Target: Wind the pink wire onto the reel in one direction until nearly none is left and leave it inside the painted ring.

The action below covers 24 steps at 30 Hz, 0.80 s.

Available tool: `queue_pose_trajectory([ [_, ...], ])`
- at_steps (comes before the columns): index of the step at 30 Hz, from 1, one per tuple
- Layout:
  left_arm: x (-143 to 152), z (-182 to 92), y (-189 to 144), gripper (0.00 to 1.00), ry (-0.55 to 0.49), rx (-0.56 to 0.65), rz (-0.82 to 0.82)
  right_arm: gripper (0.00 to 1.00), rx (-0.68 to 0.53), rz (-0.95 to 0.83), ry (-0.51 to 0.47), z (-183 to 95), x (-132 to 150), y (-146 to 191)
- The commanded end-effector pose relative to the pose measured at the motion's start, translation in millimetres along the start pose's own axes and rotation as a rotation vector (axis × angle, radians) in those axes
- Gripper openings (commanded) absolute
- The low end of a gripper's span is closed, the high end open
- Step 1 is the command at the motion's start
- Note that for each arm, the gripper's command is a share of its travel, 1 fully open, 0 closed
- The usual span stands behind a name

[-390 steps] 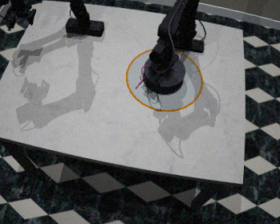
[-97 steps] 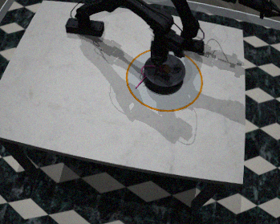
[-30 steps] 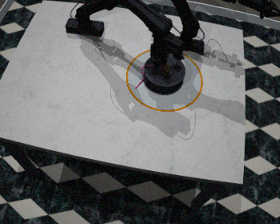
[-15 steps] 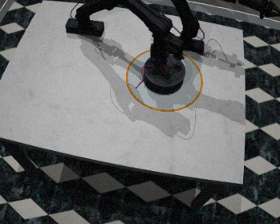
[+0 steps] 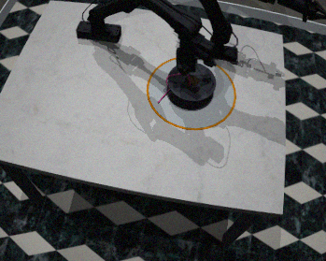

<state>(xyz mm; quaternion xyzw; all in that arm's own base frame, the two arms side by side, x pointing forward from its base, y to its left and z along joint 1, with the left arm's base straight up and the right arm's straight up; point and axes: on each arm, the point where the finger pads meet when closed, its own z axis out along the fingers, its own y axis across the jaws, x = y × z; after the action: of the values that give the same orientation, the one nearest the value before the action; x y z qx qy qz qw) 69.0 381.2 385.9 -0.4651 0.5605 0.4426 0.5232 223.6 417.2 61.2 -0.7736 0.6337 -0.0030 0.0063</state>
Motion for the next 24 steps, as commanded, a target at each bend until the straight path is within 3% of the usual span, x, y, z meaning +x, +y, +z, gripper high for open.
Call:
queue_pose_trajectory([
  [1,-20.9,-7.1,1.9,0.0,-0.061,0.001,-0.009,0.0,-0.014,0.0,0.003,-11.8,4.2,-2.0],
  [24,-20.9,-7.1,1.9,0.0,-0.061,0.001,-0.009,0.0,-0.014,0.0,0.003,-14.9,-0.7,-1.2],
])
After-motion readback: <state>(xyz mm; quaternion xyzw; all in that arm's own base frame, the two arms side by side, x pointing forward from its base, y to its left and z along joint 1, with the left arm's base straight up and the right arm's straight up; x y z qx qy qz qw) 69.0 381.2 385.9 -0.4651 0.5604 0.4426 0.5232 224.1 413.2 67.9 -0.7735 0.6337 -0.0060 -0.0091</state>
